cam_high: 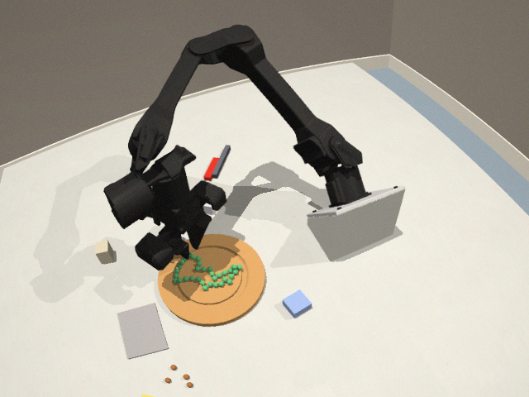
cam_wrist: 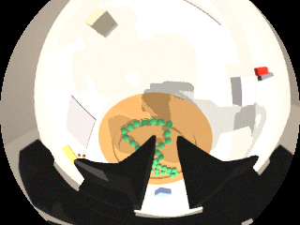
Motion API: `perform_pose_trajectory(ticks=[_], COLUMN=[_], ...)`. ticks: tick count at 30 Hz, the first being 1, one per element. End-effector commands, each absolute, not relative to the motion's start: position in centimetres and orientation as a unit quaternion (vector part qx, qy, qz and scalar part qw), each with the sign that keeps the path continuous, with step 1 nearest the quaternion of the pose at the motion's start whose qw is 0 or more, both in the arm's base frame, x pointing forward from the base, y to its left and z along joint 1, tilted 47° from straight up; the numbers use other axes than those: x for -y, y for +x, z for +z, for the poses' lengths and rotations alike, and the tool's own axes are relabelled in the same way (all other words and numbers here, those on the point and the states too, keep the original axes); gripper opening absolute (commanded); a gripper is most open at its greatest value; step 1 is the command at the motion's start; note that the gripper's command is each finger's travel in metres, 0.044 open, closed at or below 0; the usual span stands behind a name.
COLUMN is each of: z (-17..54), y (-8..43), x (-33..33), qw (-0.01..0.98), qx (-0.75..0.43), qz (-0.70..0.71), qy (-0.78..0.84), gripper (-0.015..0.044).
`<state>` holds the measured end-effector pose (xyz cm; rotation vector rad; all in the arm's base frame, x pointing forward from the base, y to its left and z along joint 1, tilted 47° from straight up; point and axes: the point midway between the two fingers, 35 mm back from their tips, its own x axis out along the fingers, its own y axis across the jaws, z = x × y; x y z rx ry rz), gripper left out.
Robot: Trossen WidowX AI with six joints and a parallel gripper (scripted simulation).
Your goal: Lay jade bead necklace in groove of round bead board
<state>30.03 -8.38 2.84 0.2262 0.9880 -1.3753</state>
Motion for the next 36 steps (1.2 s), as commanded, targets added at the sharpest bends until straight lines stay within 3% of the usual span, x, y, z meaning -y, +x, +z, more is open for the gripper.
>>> perform_pose_trajectory(ticks=[1,10,15,36], z=[2.32,1.73,1.89,1.89], y=[29.83,29.63,29.70,29.70], x=[8.97,9.62,9.43,9.43], qw=[0.656,0.655,0.655,0.655], qx=[-0.437,-0.437,-0.437,-0.437], qz=[-0.608,-0.609,-0.609,-0.609], qy=[0.095,0.095,0.099,0.099], gripper=[0.0120,0.0120,0.0000,0.0000])
